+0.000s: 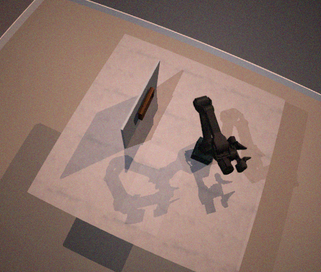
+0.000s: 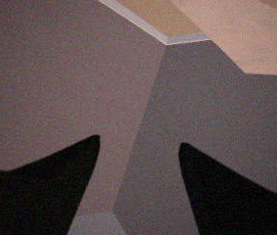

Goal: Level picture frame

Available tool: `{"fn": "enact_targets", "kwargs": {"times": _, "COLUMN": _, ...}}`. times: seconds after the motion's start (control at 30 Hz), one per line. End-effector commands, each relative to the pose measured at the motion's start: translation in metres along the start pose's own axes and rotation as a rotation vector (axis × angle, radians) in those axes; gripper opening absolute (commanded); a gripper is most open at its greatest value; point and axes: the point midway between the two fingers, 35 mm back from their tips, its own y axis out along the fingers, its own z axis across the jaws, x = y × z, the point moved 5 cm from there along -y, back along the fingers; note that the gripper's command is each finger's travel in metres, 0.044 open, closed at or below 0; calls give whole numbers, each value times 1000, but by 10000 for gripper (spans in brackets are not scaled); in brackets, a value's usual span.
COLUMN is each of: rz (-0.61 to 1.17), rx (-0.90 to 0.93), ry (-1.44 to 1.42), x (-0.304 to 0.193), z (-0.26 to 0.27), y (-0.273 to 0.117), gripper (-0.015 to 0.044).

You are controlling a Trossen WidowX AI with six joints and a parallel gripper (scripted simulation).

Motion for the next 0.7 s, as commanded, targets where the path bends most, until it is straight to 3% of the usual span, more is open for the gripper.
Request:
{"fn": "enact_targets", "kwargs": {"times": 0.0, "rz": -58, "rx": 178, "ry": -21, "x": 15, "z": 20, "y": -15, "gripper": 260}}
{"fn": "enact_targets", "kwargs": {"times": 0.33, "rz": -271, "rx": 651, "ry": -56, "x": 58, "z": 53, "y": -79, "gripper": 260}}
{"fn": "enact_targets", "kwargs": {"times": 0.67, "rz": -585, "rx": 1091, "ry": -69, "x": 91, "z": 42, "y": -160, "gripper": 260}}
